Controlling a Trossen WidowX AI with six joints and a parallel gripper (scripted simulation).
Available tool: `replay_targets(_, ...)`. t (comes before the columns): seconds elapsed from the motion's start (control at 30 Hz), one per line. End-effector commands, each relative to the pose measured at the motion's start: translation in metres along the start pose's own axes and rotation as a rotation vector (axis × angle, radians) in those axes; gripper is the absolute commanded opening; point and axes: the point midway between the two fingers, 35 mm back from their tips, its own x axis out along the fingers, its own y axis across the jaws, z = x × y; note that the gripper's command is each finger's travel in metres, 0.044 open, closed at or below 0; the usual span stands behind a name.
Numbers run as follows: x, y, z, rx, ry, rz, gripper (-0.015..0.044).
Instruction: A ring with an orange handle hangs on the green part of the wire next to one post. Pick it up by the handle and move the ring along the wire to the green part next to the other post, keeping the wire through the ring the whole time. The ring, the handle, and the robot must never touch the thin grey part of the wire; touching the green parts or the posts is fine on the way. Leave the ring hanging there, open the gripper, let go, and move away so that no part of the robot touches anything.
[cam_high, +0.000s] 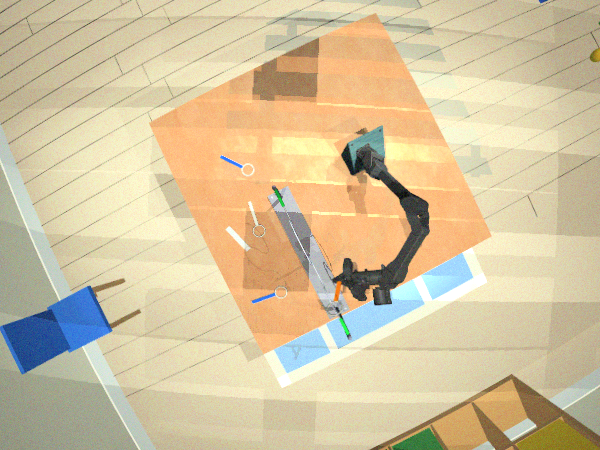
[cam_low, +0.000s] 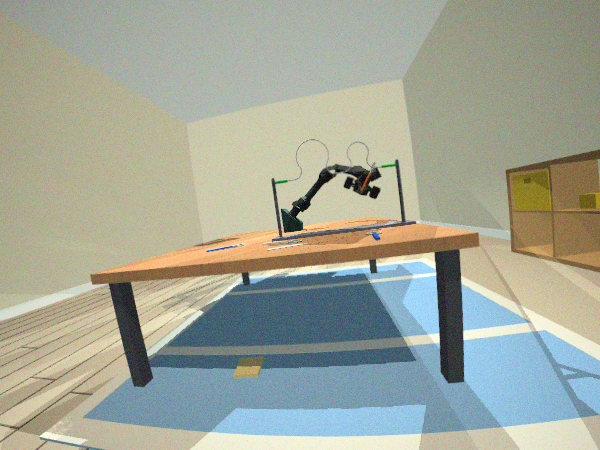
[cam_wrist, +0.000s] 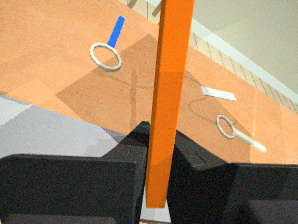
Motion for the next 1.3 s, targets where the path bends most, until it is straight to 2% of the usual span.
replay_targets(0.0, -0.002, -0.016, 0.002, -0.078, -0.007, -0.049, -0.0150)
replay_targets(1.27, -0.028, -0.118, 0.049, -0.767, -0.012, -0.436, -0.0150)
